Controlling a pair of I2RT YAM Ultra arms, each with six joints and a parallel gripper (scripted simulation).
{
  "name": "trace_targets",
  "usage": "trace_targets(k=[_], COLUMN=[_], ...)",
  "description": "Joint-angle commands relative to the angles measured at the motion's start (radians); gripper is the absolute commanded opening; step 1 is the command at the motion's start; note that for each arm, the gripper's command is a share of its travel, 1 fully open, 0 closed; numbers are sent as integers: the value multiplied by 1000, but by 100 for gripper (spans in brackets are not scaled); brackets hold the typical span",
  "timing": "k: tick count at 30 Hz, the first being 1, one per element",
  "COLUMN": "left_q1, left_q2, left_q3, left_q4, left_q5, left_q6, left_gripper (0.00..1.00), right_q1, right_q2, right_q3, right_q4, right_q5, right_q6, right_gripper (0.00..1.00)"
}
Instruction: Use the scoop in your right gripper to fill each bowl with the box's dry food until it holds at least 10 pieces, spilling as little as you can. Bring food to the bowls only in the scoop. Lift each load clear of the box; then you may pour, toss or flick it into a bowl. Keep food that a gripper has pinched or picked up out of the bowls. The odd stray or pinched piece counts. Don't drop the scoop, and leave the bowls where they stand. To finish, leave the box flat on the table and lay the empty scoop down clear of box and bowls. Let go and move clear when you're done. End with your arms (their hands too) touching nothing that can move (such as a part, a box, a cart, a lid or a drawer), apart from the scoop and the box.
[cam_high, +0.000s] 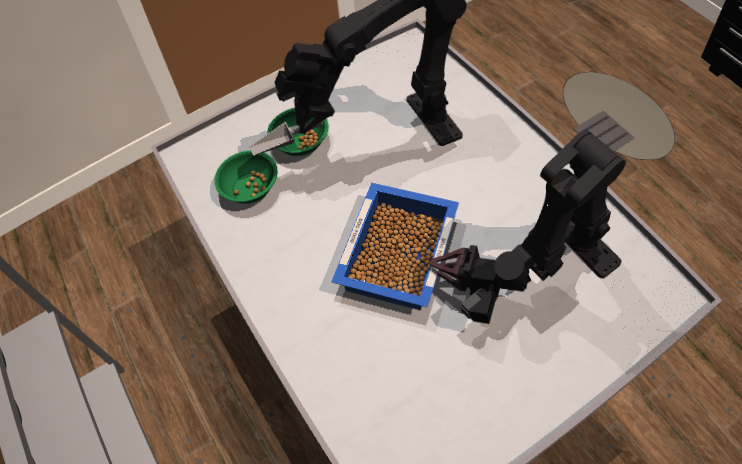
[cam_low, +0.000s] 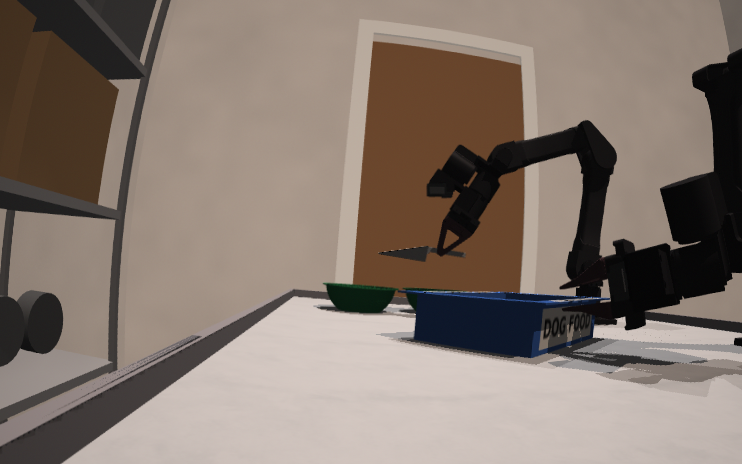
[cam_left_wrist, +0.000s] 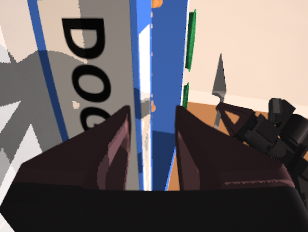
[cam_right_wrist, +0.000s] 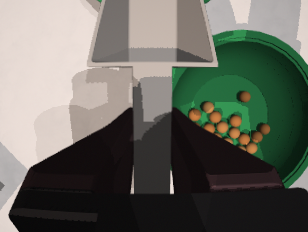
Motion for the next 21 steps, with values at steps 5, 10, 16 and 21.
trace_targets(k=[5,10,16,21], left_q1=[26,69,104,155], left_q2=[-12,-49,-83,-128], left_q3=[-32,-49,-63,-81], left_q4=[49,-5,-47,-104], left_q5=[19,60,93,138], left_q6=[22,45,70,105], left_gripper=[26,26,26,26], right_q1=[-6,-6,-6,-6], right_q2=[-21,-21,-21,-21], right_q3=[29,29,29,29], right_q4=[37,37,37,37], right_q5=[-5,-5,-5,-5], right_q6=[-3,-3,-3,-3], right_gripper=[0,0,0,0])
